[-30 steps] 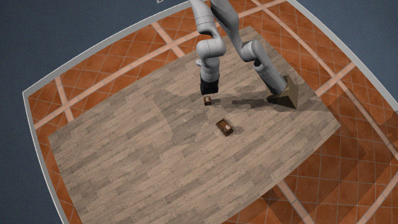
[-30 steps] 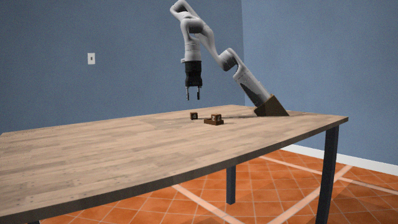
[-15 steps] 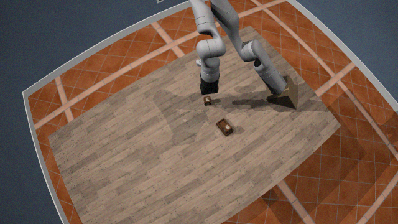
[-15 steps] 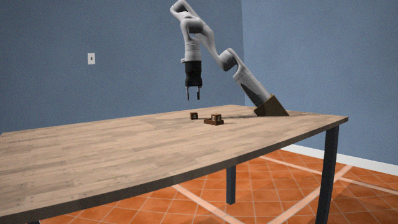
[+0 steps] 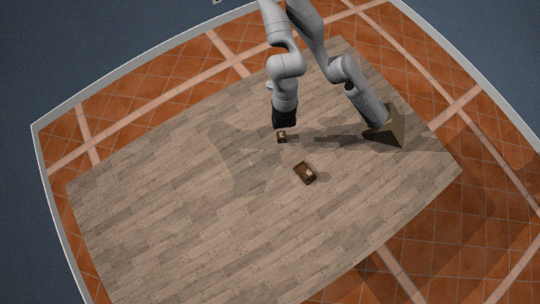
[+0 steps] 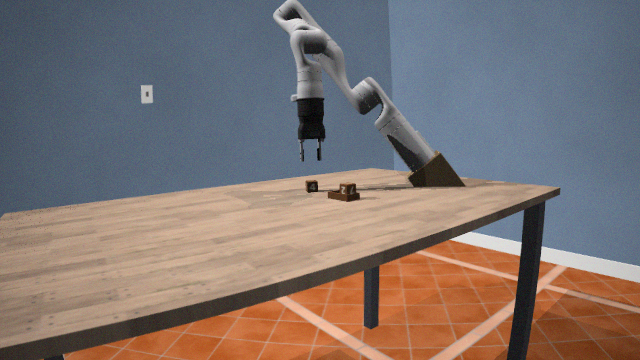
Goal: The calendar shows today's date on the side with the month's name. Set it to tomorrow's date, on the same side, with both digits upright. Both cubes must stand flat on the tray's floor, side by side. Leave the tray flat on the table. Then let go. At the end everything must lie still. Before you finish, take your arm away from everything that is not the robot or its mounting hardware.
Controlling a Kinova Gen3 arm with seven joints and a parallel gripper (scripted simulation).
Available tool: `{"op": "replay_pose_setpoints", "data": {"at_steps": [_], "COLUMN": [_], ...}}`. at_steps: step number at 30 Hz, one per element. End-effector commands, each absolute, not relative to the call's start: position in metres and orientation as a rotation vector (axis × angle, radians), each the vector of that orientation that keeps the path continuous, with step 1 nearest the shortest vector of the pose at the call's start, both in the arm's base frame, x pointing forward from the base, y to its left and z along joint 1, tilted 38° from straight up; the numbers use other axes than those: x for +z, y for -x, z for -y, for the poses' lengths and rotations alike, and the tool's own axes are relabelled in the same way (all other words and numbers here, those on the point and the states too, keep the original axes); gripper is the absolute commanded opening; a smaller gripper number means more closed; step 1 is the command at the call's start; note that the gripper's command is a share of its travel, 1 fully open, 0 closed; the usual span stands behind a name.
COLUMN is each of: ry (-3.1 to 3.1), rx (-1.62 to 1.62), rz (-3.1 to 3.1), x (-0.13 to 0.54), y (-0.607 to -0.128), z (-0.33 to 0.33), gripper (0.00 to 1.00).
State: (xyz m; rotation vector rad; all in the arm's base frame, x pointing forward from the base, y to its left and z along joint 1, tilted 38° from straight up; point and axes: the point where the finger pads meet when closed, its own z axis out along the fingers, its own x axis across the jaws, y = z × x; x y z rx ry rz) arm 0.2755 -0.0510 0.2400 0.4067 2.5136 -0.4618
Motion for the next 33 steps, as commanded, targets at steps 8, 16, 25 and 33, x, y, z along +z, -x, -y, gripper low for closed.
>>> {"op": "replay_pose_setpoints", "data": {"at_steps": [8, 16, 25, 33], "ry": [-0.407, -0.407, -0.407, -0.407], "rx": [-0.463, -0.463, -0.463, -0.463], "rz": [-2.513, -2.513, -2.513, -2.513], "x": [0.236, 0.228, 0.219, 0.209], "y": [-0.278, -0.282, -0.288, -0.293], "z": [0.053, 0.057, 0.062, 0.067], "gripper": [0.90, 0.90, 0.90, 0.90]}}
